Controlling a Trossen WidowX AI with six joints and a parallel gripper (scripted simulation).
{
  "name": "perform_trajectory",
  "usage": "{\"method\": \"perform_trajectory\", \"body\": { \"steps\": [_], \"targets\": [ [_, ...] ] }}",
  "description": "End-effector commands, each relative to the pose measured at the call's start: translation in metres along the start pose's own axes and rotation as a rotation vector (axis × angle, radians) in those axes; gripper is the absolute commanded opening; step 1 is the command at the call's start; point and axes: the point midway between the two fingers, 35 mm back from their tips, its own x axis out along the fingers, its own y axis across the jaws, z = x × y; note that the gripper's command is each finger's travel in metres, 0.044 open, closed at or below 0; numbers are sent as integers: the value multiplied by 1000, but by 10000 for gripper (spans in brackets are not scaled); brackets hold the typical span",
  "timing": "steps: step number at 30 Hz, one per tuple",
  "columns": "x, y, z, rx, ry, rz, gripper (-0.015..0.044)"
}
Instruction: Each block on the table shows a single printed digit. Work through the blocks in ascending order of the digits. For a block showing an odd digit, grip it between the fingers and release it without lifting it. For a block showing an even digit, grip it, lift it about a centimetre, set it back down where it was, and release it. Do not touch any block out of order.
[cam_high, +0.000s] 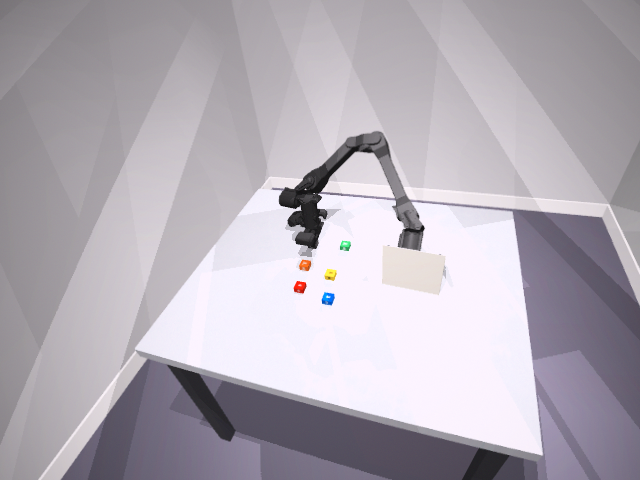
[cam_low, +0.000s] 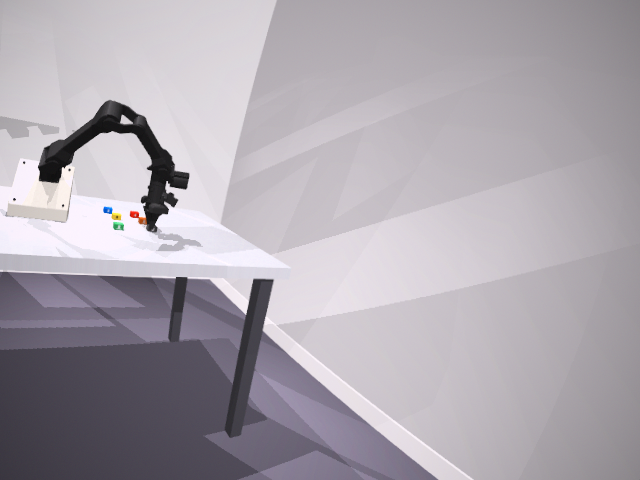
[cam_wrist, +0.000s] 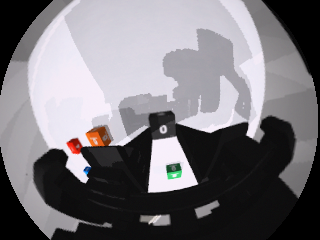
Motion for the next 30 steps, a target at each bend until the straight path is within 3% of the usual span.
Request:
{"method": "perform_trajectory", "body": {
  "steps": [1, 5, 16, 26, 28, 30],
  "targets": [
    [1, 0, -1, -5, 3, -5, 120],
    [1, 0, -1, -5, 3, -5, 120],
    [1, 0, -1, -5, 3, -5, 400],
    [-35, 1, -1, -5, 3, -4, 400],
    [-48, 1, 1, -5, 2, -1, 348],
    [-85, 2, 2, -5, 2, 1, 295]
  ]
}}
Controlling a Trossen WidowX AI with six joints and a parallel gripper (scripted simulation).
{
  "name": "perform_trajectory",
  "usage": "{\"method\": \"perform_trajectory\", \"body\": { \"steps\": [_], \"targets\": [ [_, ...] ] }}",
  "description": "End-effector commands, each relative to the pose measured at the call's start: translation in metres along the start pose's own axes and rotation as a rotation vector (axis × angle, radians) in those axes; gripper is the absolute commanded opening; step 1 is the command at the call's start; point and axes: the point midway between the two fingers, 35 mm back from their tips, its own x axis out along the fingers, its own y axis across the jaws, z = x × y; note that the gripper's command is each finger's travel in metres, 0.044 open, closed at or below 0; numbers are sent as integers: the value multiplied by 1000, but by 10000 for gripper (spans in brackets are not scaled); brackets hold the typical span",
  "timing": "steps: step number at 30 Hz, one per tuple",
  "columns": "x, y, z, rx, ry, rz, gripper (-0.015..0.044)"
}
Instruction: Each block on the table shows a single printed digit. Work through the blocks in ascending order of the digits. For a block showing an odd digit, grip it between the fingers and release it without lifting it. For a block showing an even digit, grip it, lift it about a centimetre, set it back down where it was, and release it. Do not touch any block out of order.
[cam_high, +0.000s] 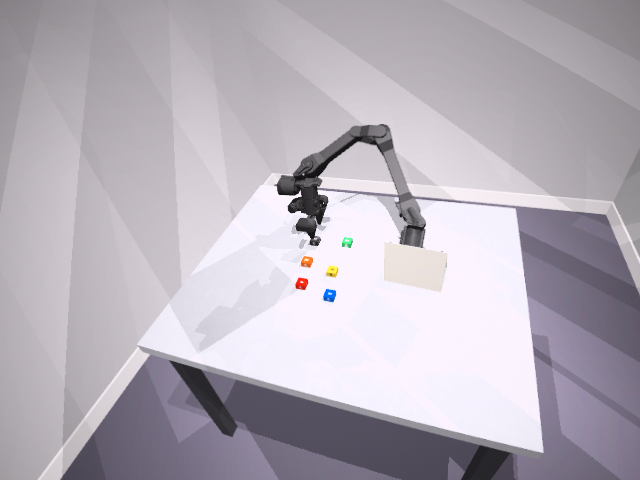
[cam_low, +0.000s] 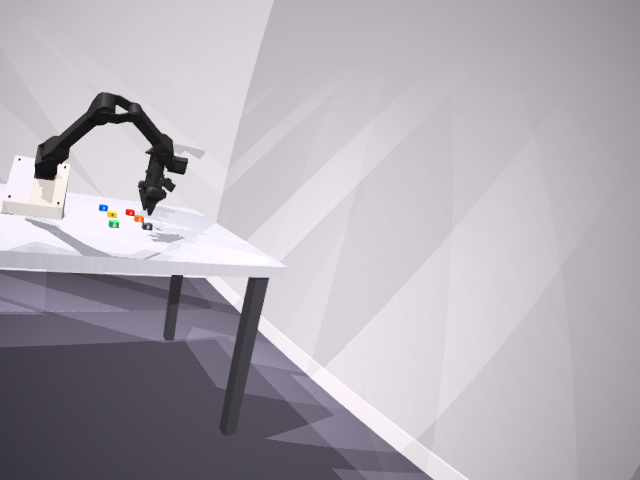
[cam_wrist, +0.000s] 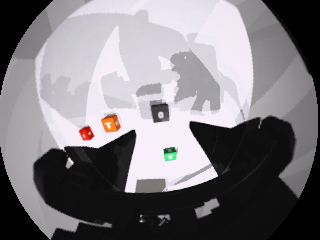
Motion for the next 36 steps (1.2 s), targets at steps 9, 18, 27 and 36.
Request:
{"method": "perform_trajectory", "body": {
  "steps": [9, 18, 27, 36],
  "targets": [
    [-67, 0, 1, 5, -19, -1, 120],
    [-73, 60, -6, -1, -30, 28, 120],
    [-75, 210, -85, -7, -22, 40, 120],
    [-66, 246, -127, 2, -17, 11, 120]
  ]
}}
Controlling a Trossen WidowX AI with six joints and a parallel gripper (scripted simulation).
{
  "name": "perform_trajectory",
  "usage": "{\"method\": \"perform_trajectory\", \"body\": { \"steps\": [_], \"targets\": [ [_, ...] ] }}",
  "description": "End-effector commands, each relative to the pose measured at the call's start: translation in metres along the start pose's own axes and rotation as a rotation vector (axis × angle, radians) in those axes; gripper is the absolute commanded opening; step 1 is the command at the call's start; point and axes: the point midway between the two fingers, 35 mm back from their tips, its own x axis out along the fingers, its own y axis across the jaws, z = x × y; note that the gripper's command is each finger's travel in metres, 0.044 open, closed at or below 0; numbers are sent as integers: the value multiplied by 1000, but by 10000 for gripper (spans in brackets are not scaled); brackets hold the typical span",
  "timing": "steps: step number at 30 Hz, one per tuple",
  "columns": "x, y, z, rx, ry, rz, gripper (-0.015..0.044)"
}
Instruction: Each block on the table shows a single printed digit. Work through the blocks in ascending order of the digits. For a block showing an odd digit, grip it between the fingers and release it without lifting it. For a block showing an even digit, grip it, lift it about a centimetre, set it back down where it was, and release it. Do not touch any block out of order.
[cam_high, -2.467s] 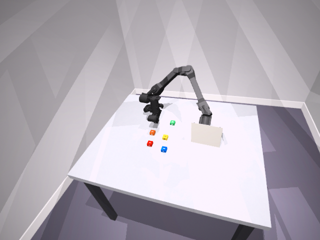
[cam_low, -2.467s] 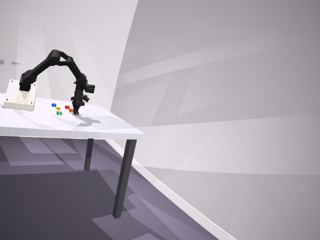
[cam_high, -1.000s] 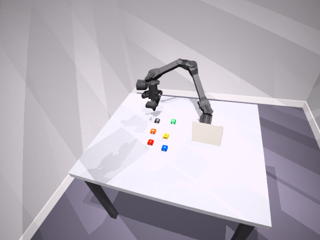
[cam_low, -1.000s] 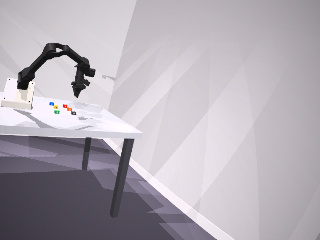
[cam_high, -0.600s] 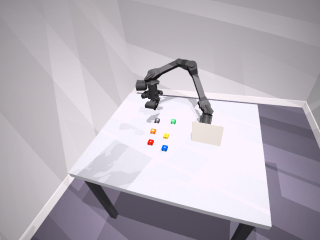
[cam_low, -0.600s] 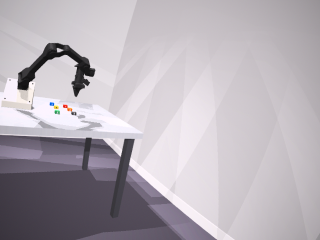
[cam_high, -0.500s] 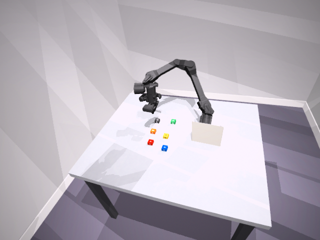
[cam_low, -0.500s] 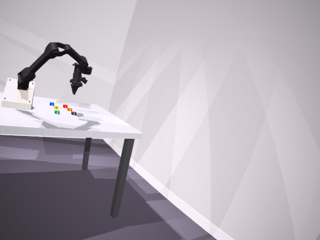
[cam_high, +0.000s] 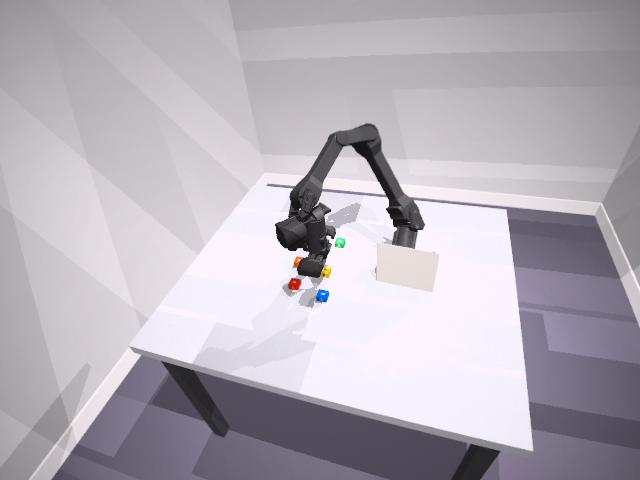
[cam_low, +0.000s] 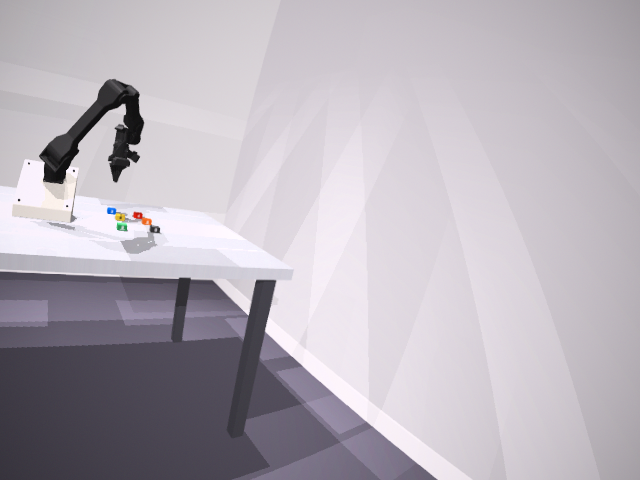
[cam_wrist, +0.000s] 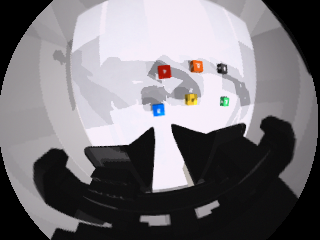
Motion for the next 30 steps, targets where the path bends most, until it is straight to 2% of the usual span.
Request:
{"method": "perform_trajectory", "body": {
  "steps": [1, 3, 7, 12, 30],
  "targets": [
    [2, 0, 0, 25, 12, 6, 120],
    [16, 1, 1, 24, 11, 7, 172],
    [81, -1, -1, 25, 11, 4, 278],
    [84, -1, -1, 25, 11, 3, 400],
    [109, -1, -1, 25, 11, 3, 400]
  ]
}}
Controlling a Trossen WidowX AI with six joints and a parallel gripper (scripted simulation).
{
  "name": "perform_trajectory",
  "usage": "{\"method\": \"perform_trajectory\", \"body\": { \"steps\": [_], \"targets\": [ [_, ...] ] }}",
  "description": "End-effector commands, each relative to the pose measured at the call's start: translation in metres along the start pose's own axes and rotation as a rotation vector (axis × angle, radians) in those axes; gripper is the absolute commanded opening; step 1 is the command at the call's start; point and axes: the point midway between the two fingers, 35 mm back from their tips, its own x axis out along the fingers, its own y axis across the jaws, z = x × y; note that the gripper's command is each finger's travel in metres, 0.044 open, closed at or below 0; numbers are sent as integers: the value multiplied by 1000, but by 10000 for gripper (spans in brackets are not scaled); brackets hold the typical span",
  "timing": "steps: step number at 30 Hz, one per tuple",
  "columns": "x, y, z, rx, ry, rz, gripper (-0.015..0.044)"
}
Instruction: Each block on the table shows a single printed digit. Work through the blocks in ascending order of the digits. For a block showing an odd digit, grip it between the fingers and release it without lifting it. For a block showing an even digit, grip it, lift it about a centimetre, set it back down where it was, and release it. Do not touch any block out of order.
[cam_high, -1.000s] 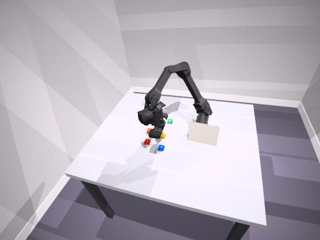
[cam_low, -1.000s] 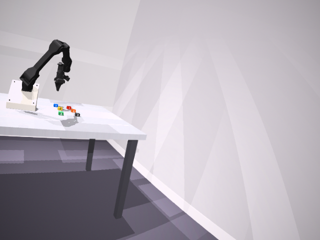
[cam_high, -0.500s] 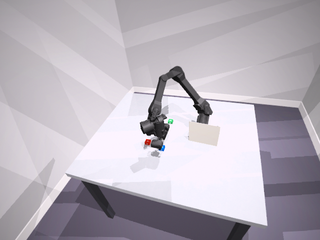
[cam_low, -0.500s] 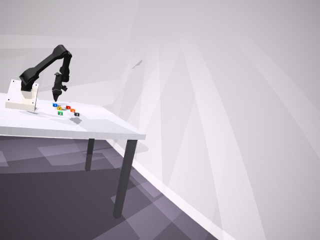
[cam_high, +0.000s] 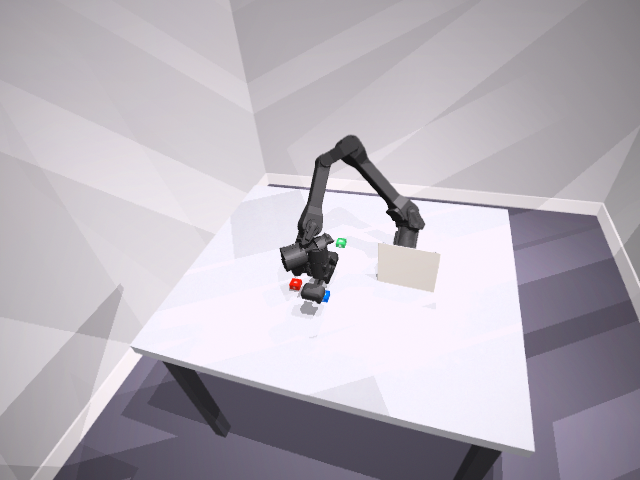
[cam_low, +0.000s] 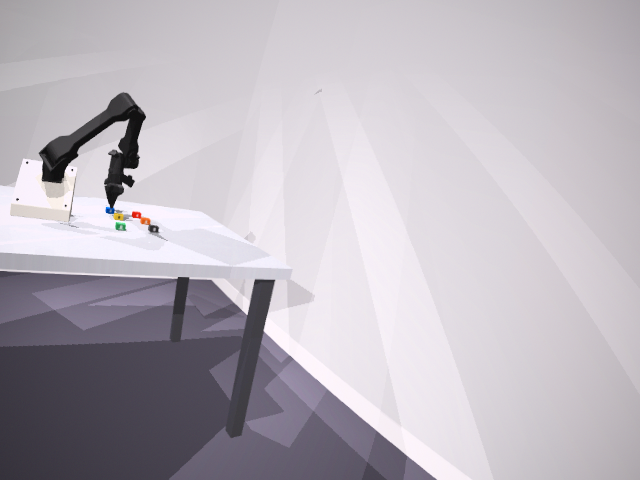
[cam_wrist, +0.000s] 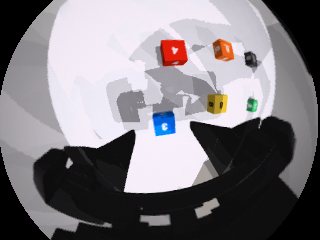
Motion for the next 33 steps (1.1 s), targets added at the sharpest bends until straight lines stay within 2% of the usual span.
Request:
{"method": "perform_trajectory", "body": {
  "steps": [1, 9, 20, 33],
  "targets": [
    [8, -2, -2, -7, 2, -10, 400],
    [18, -2, -3, -7, 2, -11, 400],
    [18, -2, -3, -7, 2, -11, 120],
    [18, -2, -3, -7, 2, -11, 120]
  ]
}}
